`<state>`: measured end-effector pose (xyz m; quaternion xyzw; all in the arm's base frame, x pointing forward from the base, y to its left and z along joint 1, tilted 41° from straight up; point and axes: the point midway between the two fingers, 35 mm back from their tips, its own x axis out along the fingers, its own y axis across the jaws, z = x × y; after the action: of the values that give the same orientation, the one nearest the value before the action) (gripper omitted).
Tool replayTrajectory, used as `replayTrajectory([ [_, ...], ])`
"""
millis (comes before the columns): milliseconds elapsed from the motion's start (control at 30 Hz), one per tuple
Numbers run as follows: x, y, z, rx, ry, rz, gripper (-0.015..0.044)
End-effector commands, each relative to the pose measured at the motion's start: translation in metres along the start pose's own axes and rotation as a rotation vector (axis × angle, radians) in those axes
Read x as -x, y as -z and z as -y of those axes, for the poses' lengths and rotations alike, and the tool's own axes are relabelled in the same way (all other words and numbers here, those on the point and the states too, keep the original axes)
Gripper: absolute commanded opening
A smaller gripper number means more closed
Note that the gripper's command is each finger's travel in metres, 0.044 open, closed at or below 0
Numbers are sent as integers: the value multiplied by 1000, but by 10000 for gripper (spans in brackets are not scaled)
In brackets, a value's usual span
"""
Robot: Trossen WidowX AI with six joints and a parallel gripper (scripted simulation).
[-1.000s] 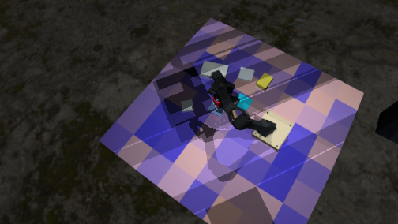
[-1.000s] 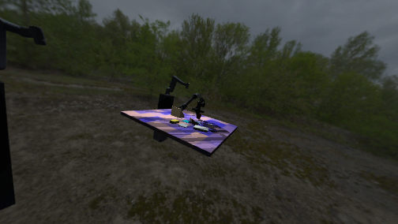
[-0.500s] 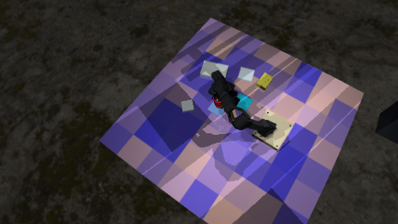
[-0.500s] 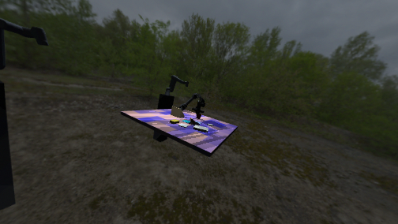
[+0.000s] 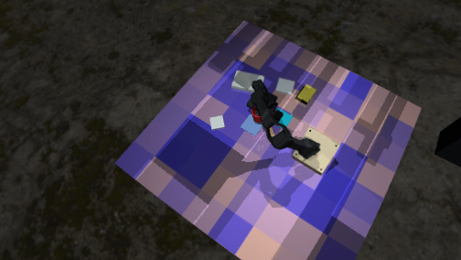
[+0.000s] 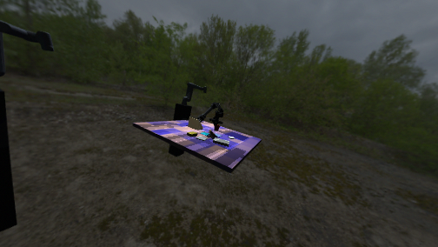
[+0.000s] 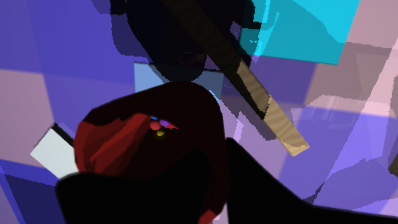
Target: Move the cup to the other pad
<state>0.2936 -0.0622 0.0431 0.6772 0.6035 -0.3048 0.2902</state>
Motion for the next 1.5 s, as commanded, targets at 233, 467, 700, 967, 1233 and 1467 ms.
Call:
replayTrajectory([
  [233,1,-23,20,-1,6,3,0],
  [467,2,-36,32,-2,7,3,0],
  [700,3,-50,44,-2,7,4,0],
  [967,4,-65,58,-2,8,5,0],
  [1233,5,-80,72,-3,8,6,0],
  [1467,4,-92,85,-3,9,7,0],
])
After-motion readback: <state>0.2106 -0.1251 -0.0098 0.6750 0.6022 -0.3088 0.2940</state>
